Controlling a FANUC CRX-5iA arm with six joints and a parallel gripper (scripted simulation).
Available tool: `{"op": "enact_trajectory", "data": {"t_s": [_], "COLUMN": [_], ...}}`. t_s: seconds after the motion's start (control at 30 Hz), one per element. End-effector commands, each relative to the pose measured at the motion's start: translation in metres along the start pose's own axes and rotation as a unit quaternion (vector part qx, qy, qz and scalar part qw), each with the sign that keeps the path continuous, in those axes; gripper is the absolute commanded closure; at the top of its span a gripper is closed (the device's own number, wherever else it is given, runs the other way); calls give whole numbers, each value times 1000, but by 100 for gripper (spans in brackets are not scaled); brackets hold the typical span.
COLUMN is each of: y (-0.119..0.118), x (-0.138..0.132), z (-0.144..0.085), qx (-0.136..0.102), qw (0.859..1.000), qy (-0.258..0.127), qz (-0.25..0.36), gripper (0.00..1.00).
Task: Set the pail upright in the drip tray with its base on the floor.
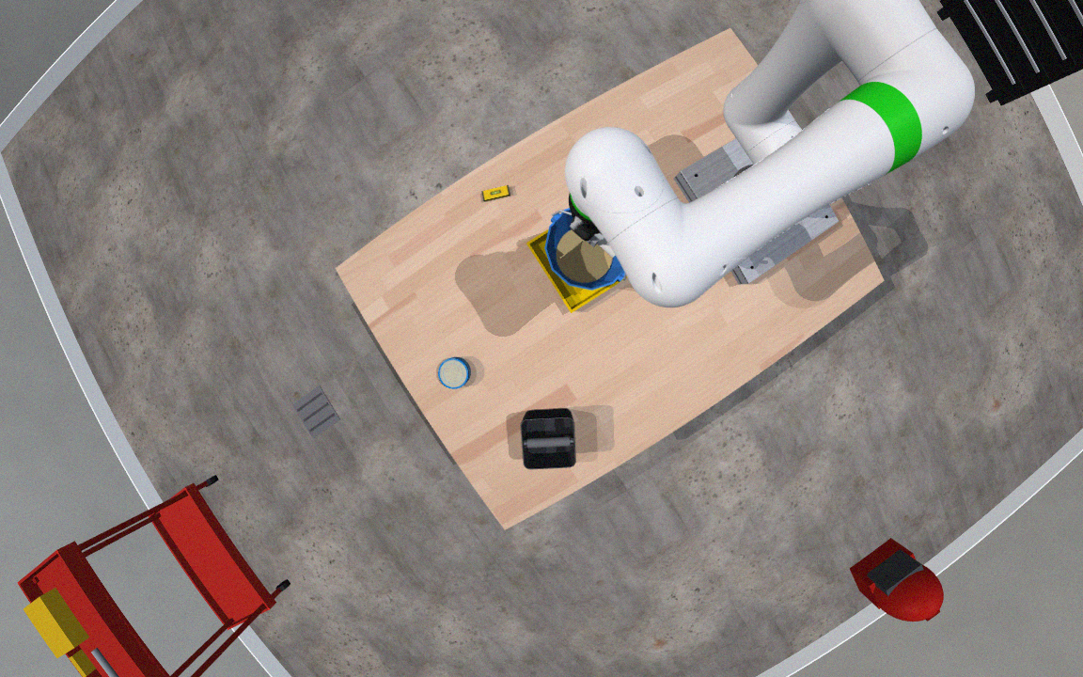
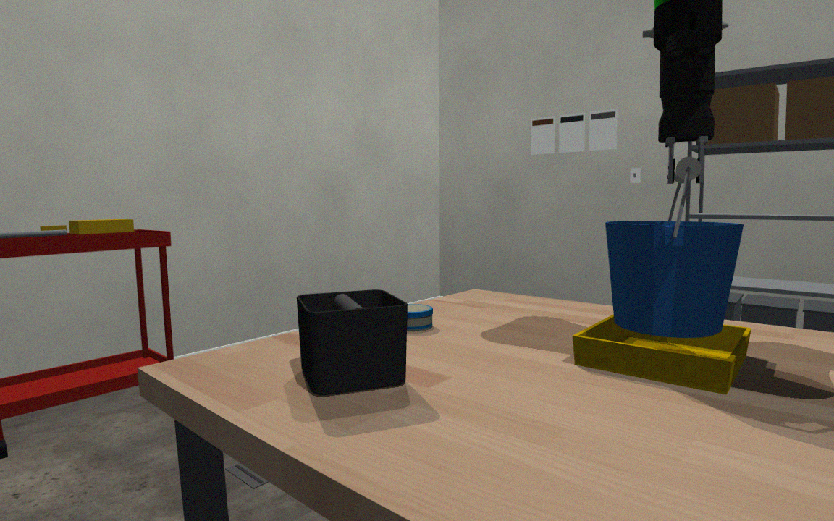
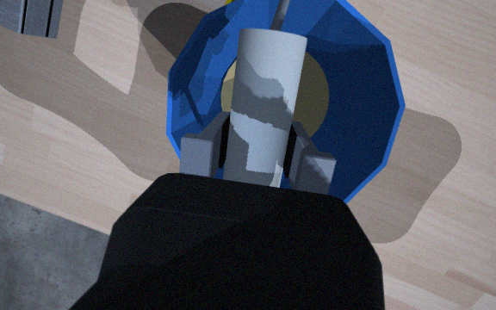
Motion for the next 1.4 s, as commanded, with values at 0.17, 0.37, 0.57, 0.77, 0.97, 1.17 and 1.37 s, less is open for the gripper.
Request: {"op": "enact_trajectory", "data": {"t_s": [0.17,0.37,0.57,0.77,0.97,1.17,1.37], "y": [0,0,0,0,0,0,0], "x": [0,0,0,0,0,0,0], "z": [9,17,22,29,34,39,43], "qx": [-1,-1,-1,-1,-1,-1,-1], "qw": [1000,1000,1000,1000,1000,1000,1000], "qy": [-1,-1,-1,-1,-1,-1,-1], "qz": [0,0,0,0,0,0,0], "gripper": [100,100,100,100,100,100,100]}}
Point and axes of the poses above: the point where the finger pads meet when closed, its own z axis out along the fingers, its own y axis across the jaws, x = y × z, the point moved 4 cm from there along -z, back along the fingers, and after that the axes turned 3 degrees about z, right-handed, at the moved point
